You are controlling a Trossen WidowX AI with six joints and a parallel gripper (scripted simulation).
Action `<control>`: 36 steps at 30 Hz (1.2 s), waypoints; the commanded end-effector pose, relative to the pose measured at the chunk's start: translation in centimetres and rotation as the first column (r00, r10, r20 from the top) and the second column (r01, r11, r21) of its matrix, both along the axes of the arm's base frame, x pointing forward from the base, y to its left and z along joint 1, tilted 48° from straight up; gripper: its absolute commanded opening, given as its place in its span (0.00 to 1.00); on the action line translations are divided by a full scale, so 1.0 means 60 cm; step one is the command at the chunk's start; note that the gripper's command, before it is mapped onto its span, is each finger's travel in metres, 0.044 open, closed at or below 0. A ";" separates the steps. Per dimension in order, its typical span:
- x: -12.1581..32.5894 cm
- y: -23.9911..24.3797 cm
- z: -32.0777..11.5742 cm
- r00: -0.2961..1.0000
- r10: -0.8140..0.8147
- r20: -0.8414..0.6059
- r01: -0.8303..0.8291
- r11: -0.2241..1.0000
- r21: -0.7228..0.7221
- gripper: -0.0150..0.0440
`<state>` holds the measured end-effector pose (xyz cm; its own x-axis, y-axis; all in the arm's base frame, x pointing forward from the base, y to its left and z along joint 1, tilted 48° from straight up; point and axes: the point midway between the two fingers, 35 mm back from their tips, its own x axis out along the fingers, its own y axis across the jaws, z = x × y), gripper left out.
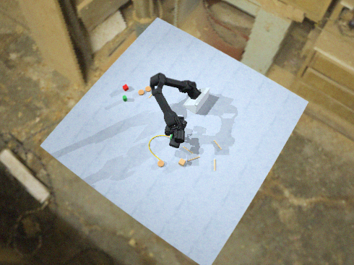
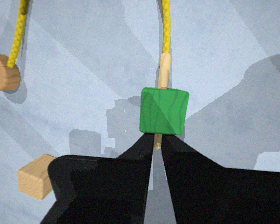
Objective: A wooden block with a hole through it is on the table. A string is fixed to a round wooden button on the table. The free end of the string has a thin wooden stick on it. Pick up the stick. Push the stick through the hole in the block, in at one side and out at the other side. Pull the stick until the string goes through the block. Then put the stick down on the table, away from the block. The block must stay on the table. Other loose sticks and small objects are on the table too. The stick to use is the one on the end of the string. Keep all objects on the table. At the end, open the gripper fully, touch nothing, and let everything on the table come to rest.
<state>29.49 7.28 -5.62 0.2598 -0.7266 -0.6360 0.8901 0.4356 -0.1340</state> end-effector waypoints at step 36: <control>-0.025 0.039 -0.064 0.997 0.029 0.067 -0.031 0.999 0.030 0.25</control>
<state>28.34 9.64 -8.83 0.3282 -0.6967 -0.6378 0.8823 0.4674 -0.0566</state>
